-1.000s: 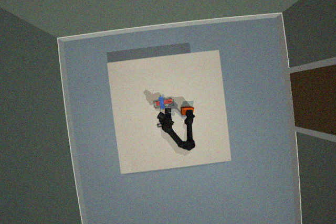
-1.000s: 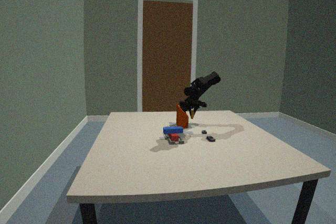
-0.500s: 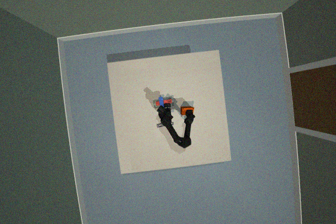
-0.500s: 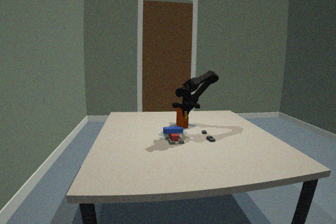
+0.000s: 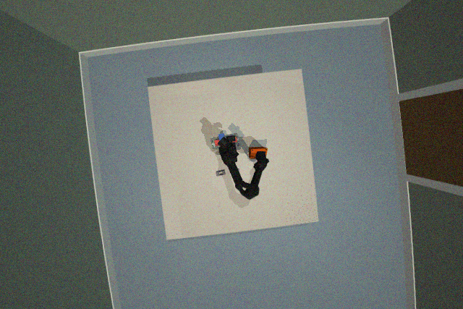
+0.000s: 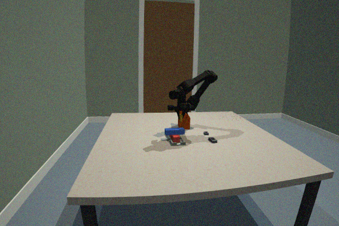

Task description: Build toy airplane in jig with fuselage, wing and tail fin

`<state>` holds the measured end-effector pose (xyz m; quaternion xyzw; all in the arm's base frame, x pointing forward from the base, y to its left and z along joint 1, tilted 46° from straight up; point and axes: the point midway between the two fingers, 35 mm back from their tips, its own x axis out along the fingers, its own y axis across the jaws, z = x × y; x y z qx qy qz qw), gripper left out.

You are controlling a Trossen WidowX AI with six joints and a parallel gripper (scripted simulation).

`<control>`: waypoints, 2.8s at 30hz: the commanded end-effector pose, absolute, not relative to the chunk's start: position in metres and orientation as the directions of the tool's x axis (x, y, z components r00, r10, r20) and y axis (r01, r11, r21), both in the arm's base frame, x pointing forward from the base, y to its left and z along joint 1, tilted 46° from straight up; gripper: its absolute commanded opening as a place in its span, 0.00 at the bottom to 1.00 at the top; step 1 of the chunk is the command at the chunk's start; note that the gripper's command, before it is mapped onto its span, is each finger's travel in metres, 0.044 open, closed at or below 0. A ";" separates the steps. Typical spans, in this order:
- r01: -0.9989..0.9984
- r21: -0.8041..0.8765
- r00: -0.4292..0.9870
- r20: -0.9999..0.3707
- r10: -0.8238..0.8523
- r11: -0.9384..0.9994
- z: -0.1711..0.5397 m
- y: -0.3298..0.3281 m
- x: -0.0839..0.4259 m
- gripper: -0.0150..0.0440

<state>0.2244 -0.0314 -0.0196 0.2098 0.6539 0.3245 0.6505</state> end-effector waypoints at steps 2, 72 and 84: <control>-0.172 0.697 -0.070 -0.713 0.698 0.696 -0.037 -0.040 0.222 0.25; -0.233 0.701 -0.074 -0.704 0.706 0.674 -0.099 -0.039 0.208 0.37; -0.233 0.701 -0.074 -0.703 0.707 0.674 -0.108 -0.030 0.206 0.37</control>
